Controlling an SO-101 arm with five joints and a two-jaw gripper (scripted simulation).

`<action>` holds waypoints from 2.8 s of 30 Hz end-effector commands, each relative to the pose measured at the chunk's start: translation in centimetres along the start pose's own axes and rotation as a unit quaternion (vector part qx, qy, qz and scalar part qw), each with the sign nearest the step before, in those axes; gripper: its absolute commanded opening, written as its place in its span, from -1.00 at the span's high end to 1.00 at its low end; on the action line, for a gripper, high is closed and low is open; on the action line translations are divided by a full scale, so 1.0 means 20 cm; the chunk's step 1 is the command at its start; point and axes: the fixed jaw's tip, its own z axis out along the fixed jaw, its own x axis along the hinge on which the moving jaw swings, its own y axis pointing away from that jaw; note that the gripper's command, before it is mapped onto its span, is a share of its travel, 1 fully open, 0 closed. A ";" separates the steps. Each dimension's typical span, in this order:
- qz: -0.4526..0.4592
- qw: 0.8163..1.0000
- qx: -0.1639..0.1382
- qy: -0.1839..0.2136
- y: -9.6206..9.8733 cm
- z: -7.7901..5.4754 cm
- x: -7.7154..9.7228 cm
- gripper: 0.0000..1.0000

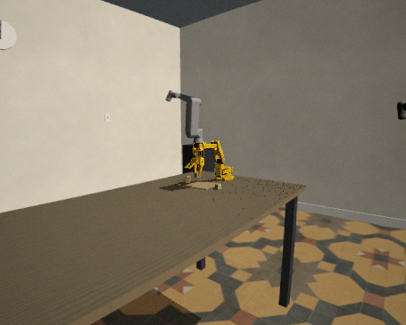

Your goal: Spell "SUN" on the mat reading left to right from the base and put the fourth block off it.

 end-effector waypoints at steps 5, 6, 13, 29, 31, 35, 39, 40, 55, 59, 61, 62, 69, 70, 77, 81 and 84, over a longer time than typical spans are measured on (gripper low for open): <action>-0.064 0.997 -0.006 -0.043 0.14 -0.08 0.02 1.00; -0.078 0.996 -0.007 -0.043 0.17 -0.08 0.04 1.00; -0.160 0.986 -0.010 -0.042 0.34 -0.07 0.14 1.00; -0.393 0.919 -0.017 -0.037 0.65 -0.02 0.57 1.00; -0.412 0.910 -0.018 -0.036 0.66 -0.01 0.61 1.00; -0.436 0.899 -0.019 -0.036 0.68 -0.01 0.66 1.00; -0.444 0.895 -0.019 -0.035 0.68 0.00 0.68 1.00; -0.444 0.895 -0.019 -0.035 0.68 0.00 0.68 1.00; -0.444 0.895 -0.019 -0.035 0.68 0.00 0.68 1.00; -0.444 0.895 -0.019 -0.035 0.68 0.00 0.68 1.00; -0.444 0.895 -0.018 -0.033 0.69 0.01 0.69 1.00; -0.444 0.895 -0.018 -0.033 0.69 0.01 0.69 1.00; -0.444 0.895 -0.018 -0.033 0.69 0.01 0.69 1.00; -0.444 0.895 -0.018 -0.033 0.69 0.01 0.69 1.00; -0.444 0.895 -0.018 -0.033 0.69 0.01 0.69 1.00; -0.444 0.895 -0.018 -0.033 0.69 0.01 0.69 1.00; -0.444 0.895 -0.018 -0.033 0.69 0.02 0.69 1.00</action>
